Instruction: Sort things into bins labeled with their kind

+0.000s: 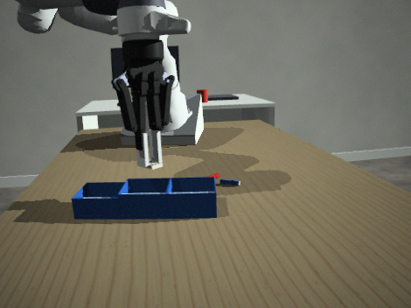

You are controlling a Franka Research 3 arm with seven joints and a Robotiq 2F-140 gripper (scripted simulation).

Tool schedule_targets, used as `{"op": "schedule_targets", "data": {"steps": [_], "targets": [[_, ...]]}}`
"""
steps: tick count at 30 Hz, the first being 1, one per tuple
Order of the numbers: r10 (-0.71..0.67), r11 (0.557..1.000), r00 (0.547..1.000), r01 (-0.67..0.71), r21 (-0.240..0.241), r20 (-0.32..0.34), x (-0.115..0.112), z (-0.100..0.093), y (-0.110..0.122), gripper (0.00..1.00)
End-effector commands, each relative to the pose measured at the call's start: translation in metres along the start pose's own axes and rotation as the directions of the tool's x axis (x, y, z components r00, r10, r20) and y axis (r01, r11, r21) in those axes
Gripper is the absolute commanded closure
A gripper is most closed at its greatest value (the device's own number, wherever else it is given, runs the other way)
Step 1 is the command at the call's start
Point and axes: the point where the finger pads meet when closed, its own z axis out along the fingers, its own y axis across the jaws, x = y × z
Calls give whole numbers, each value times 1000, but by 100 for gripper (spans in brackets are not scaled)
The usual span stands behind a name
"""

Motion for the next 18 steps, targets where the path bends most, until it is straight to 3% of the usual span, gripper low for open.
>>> {"op": "schedule_targets", "data": {"steps": [1,7,10,18], "targets": [[-72,997,997,72,-1,7,-6,1,14,87],[-72,997,997,72,-1,7,-6,1,14,87],[-198,980,980,198,0,6,-11,1,32,87],[-256,967,967,256,-6,1,-24,1,78,87]]}}
